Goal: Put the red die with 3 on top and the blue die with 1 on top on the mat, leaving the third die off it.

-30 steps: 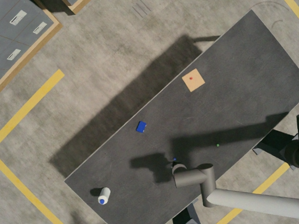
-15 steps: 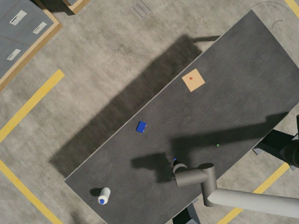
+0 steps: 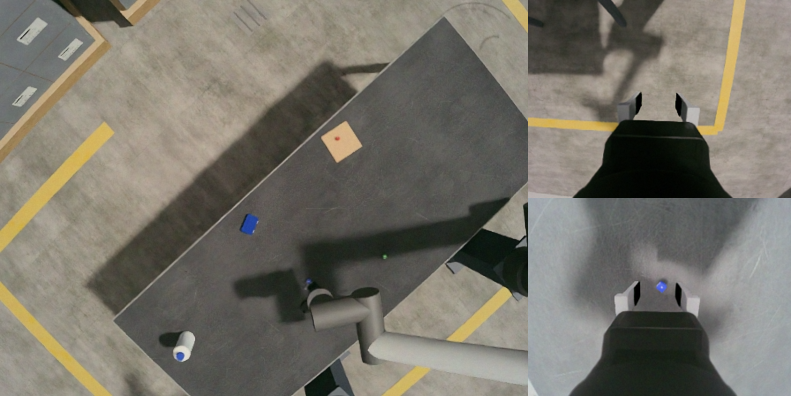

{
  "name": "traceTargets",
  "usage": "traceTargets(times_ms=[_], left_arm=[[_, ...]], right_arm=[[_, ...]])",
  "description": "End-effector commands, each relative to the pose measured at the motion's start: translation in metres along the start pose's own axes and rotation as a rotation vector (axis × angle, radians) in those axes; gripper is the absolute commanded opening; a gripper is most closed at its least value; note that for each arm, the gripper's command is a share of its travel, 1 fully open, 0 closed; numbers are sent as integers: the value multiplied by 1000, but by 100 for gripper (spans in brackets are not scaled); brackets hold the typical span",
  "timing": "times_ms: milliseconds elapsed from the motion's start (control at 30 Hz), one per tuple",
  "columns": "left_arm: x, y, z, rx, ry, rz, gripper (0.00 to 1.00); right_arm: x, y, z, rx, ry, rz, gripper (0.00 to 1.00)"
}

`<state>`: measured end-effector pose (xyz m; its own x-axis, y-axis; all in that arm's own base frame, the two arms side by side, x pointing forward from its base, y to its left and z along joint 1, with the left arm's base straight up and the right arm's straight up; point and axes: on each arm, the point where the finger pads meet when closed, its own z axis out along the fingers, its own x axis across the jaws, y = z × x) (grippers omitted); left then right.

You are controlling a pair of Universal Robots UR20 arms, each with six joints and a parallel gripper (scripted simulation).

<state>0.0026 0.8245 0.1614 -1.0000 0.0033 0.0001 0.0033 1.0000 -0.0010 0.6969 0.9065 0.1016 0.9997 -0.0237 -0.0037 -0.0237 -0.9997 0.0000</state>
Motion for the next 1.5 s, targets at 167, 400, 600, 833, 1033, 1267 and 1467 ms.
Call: traceTargets(times_ms=[167,400,600,833,1033,1267,1467], left_arm=[[0,0,-1,-1,0,0,100],[0,0,-1,-1,0,0,100],[0,0,-1,-1,0,0,100],[0,0,-1,-1,0,0,100],[0,0,-1,-1,0,0,100],[0,0,-1,-1,0,0,100],[0,0,-1,-1,0,0,100]], right_arm=[[4,5,3,1,4,287,100],[6,9,6,1,4,466,100],[7,12,7,1,4,567,100],[7,14,8,1,4,608,100],[7,14,8,1,4,608,64],[7,14,8,1,4,608,64],[7,14,8,1,4,608,64]])
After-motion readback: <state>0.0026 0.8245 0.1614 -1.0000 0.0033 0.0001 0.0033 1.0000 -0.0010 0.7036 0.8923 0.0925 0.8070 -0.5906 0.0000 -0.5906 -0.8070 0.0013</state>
